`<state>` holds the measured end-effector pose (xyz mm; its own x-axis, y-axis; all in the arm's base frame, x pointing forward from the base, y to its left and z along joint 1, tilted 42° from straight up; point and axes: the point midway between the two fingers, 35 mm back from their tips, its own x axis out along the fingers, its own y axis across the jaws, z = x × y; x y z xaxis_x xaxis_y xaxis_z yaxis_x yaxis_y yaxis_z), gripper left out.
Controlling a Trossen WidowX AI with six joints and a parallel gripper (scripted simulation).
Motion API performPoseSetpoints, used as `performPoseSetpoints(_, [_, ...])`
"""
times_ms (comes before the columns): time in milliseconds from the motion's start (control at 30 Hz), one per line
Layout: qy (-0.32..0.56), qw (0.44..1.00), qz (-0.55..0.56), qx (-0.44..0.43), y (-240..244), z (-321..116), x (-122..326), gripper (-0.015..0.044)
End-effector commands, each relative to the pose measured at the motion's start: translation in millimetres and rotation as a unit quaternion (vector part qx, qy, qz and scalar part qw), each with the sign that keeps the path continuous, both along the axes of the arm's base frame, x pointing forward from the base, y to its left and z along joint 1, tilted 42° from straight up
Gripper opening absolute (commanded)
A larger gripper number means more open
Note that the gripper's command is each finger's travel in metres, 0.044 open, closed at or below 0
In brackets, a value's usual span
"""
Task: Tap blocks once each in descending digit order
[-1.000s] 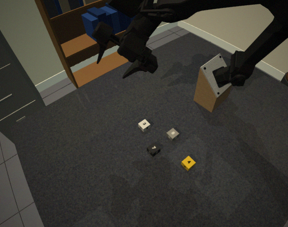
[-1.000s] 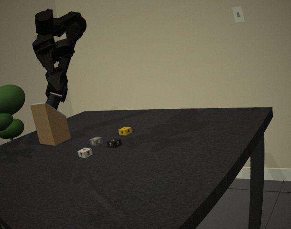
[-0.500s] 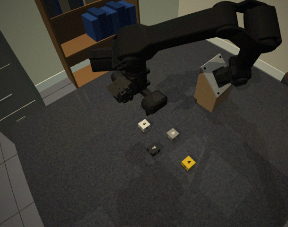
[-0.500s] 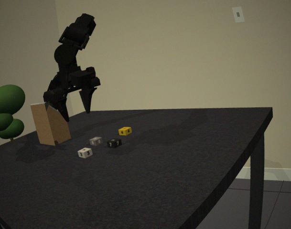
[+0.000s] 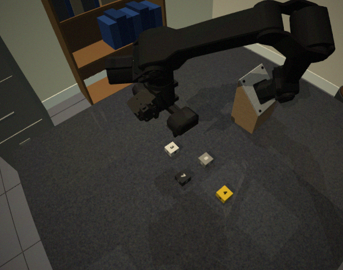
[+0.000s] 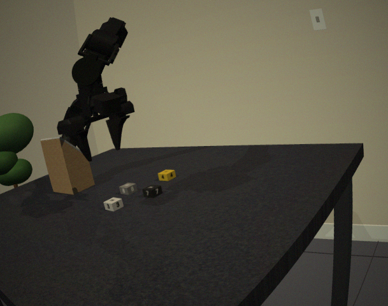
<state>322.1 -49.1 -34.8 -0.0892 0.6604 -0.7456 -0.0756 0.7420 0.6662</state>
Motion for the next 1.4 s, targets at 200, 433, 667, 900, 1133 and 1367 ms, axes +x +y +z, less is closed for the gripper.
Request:
performPoseSetpoints(200, [0.004, 1.0, -0.001, -0.002, 17.6, 20.9, -12.9, 0.04])
performPoseSetpoints(433, [0.006, 1.0, 0.0, 0.0, 66.8, 67.1, -61.2, 0.04])
performPoseSetpoints(667, [0.006, 1.0, 0.0, 0.0, 71.0, 70.2, -66.5, 0.04])
performPoseSetpoints(900, [0.006, 1.0, 0.0, 0.0, 71.0, 70.2, -66.5, 0.04])
performPoseSetpoints(1133, [0.006, 1.0, 0.0, 0.0, 71.0, 70.2, -66.5, 0.04])
performPoseSetpoints(1367, [0.005, 1.0, -0.001, 0.0, 141.4, 129.5, -33.0, 0.04])
